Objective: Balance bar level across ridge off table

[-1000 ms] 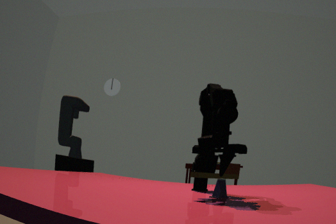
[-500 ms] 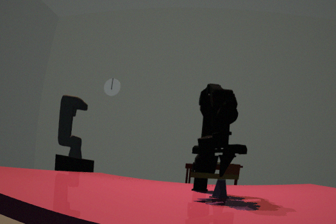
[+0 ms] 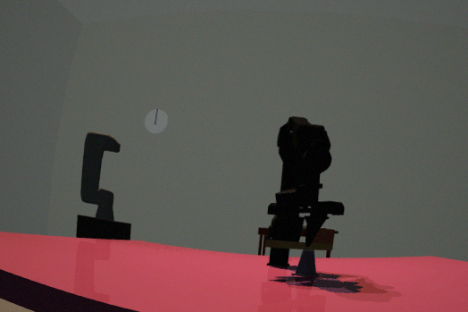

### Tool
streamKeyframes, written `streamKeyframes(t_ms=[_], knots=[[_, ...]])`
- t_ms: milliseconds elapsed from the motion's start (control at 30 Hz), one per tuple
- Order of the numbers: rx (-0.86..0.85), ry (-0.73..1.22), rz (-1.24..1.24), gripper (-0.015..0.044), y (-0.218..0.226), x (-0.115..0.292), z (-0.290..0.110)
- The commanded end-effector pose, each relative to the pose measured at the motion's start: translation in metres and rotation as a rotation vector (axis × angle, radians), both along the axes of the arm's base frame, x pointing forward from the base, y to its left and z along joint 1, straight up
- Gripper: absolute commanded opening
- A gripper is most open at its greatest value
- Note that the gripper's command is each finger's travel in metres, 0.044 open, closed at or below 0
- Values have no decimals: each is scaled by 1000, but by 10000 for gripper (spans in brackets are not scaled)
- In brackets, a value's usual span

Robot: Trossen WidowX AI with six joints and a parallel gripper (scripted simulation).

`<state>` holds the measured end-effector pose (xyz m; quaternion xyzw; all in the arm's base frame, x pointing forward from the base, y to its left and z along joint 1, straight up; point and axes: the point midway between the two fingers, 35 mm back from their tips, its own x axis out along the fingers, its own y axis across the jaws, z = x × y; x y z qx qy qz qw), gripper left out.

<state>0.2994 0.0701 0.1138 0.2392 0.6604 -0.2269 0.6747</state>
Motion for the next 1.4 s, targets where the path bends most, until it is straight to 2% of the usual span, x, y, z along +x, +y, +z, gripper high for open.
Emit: streamKeyframes(t_ms=[0,1367], knots=[[-3,-3,-4,0,0,0,-1],[-3,-3,-4,0,-1,0,-4]])
